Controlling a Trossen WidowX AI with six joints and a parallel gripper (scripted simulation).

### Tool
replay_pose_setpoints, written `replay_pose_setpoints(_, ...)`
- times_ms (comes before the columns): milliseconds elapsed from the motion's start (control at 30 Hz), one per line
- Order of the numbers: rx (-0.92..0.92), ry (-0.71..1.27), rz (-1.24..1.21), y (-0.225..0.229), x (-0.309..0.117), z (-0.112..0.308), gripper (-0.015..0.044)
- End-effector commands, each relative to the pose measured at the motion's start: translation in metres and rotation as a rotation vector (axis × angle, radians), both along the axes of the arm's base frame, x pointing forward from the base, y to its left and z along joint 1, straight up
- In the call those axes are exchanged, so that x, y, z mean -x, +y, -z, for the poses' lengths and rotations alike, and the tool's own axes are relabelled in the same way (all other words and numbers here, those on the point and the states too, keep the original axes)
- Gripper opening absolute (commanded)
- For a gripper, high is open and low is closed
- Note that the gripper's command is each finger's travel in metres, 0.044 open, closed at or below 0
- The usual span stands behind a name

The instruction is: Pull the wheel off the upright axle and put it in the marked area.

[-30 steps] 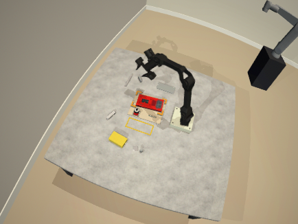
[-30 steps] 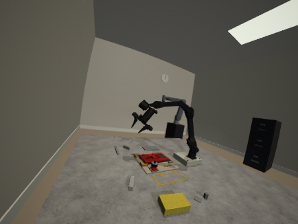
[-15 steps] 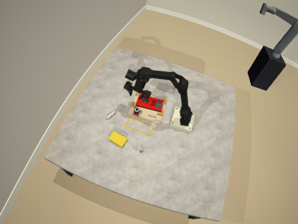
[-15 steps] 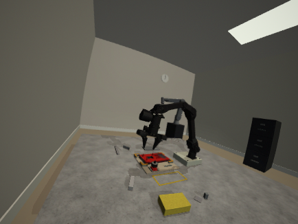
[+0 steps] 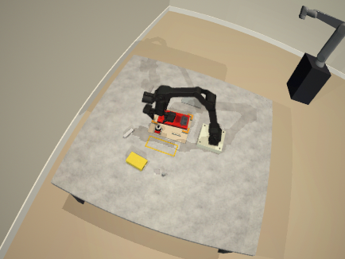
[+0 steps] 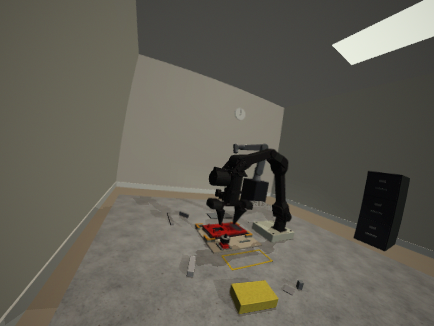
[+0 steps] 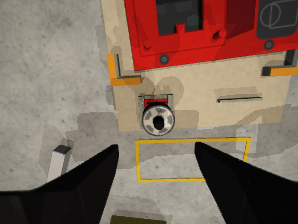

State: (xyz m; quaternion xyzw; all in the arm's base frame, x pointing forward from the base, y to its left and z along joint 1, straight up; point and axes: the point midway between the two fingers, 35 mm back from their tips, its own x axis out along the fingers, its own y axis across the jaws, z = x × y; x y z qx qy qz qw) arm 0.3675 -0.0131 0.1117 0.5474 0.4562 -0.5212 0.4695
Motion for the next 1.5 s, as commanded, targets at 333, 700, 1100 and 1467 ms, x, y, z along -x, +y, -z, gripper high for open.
replay_pose_setpoints(333,0.006,0.008,0.004,0.0,0.003,0.07,0.03)
replay_pose_setpoints(700,-0.001,0.019,0.0,0.001,0.003,0.066,0.0194)
replay_pose_setpoints(1100,0.0,0.018,0.0,0.001,0.003,0.064,0.0)
replay_pose_setpoints(1467,0.0,0.017,0.0,0.001,0.003,0.061,0.0)
